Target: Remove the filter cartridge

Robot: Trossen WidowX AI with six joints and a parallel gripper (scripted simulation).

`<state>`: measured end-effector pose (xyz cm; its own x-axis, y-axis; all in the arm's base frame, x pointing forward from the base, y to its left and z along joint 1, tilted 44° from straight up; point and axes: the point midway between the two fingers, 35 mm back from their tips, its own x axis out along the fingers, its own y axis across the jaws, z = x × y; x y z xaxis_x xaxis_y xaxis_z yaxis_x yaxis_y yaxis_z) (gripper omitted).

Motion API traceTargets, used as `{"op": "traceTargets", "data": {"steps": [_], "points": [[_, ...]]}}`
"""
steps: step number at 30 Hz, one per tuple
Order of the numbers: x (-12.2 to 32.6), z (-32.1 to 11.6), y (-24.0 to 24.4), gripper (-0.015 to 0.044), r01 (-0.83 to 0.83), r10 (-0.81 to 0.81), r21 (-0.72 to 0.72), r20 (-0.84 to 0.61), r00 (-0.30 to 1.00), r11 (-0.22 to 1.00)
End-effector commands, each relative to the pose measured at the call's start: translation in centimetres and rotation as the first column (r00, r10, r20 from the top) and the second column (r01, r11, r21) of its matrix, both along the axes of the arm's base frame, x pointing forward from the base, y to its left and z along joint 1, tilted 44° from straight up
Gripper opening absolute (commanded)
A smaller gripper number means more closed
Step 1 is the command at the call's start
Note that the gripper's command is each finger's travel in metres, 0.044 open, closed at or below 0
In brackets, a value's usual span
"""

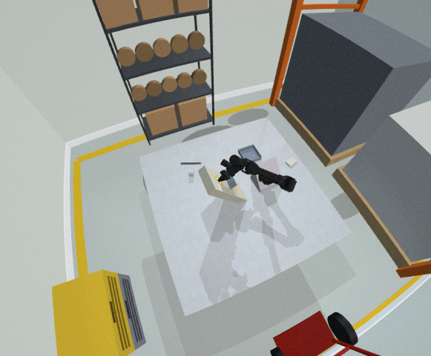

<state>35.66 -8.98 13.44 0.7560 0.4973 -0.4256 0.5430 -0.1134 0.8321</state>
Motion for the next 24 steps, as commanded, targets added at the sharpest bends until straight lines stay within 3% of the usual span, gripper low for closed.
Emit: {"op": "traceTargets", "data": {"steps": [1,7,13,24], "points": [[0.52,-0.21,0.35,0.0,-0.066,0.075,-0.133,0.068,0.995,0.989],[0.53,-0.22,0.36,0.0,-0.13,0.178,-0.288,0.147,0.973,0.949],[0.59,-0.25,0.39,0.0,-0.092,0.112,-0.19,0.1,0.989,0.977],[0.08,-0.05,-0.09,0.0,-0.092,0.111,-0.189,0.093,0.989,0.978]]}}
